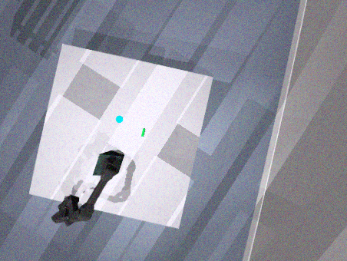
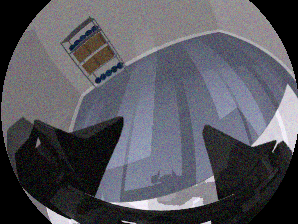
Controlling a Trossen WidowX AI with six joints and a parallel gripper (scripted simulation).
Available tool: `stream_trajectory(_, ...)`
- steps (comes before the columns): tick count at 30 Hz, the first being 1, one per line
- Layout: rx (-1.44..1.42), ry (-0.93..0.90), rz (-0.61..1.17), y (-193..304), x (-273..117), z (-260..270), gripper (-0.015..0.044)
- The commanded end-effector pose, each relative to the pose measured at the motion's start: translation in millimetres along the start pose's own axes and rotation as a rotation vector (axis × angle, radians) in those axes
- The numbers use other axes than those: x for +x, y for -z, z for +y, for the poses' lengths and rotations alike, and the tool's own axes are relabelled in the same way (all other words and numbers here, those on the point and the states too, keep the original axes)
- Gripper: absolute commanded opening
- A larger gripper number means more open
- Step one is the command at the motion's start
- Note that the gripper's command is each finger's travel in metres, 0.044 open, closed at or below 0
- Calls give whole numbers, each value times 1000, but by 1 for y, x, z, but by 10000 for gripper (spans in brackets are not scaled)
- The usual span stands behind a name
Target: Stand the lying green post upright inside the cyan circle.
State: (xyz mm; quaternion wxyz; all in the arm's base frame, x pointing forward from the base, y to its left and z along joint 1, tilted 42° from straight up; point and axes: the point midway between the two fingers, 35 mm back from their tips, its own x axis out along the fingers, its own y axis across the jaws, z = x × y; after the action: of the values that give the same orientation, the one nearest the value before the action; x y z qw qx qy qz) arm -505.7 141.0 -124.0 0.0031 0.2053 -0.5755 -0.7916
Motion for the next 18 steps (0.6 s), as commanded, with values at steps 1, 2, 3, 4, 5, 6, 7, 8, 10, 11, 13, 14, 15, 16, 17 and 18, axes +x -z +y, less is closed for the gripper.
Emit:
stream_trajectory(1, 1, 3, -2, -2, -1, -1, 374)
stream_trajectory(2, 5, 11, -9, -6, -5, -4, 348)
stream_trajectory(3, 11, 25, -21, -14, -12, -10, 321)
stream_trajectory(4, 18, 44, -42, -25, -21, -16, 295)
stream_trajectory(5, 25, 64, -66, -36, -29, -22, 269)
stream_trajectory(6, 30, 85, -96, -48, -37, -27, 243)
stream_trajectory(7, 36, 107, -125, -60, -46, -32, 233)
stream_trajectory(8, 41, 129, -154, -72, -55, -37, 233)
stream_trajectory(10, 54, 173, -212, -95, -74, -47, 233)
stream_trajectory(11, 60, 196, -240, -105, -84, -53, 233)
stream_trajectory(13, 74, 242, -295, -126, -105, -63, 233)
stream_trajectory(14, 81, 265, -321, -135, -117, -68, 233)
stream_trajectory(15, 88, 289, -348, -144, -128, -73, 233)
stream_trajectory(16, 96, 313, -374, -153, -140, -79, 233)
stream_trajectory(17, 104, 337, -399, -161, -153, -84, 233)
stream_trajectory(18, 113, 361, -424, -169, -165, -89, 233)
